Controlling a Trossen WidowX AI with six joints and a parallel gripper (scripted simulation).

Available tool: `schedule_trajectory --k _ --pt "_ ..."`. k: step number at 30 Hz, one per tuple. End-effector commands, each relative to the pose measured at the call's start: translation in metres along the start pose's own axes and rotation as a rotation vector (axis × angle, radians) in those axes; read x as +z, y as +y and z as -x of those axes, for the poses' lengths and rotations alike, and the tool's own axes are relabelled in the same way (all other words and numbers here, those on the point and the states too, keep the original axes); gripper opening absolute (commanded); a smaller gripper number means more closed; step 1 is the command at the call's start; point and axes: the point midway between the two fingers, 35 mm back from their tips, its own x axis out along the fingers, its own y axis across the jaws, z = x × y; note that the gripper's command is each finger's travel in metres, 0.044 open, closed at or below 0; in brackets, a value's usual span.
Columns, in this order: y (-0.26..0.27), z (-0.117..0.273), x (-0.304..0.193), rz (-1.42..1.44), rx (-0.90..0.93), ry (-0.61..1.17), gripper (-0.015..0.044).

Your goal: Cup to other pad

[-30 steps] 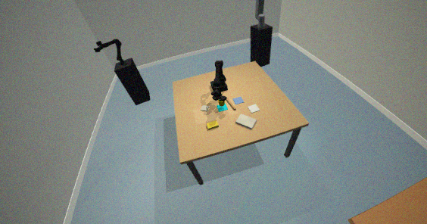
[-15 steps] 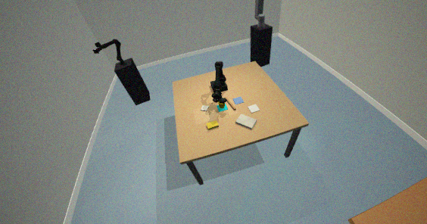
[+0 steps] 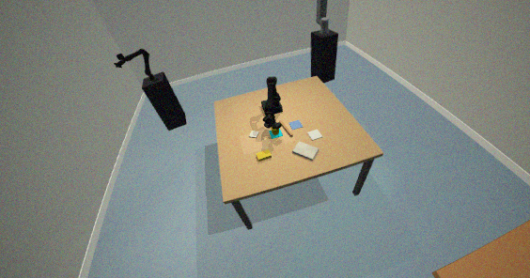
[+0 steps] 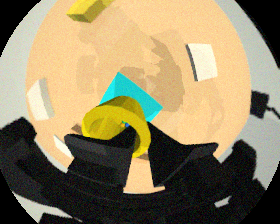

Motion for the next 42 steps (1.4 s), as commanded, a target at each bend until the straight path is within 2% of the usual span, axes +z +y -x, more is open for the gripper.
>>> schedule_trajectory --k 1,4,10,42 --pt "0.0 0.0 0.0 0.0 0.0 -0.001 0.0" --pt "0.0 0.0 0.0 0.0 0.0 -0.001 0.0" --pt "0.0 0.0 0.0 0.0 0.0 -0.001 0.0147" --pt "0.001 0.042 0.001 0.004 -0.004 0.001 0.0147"
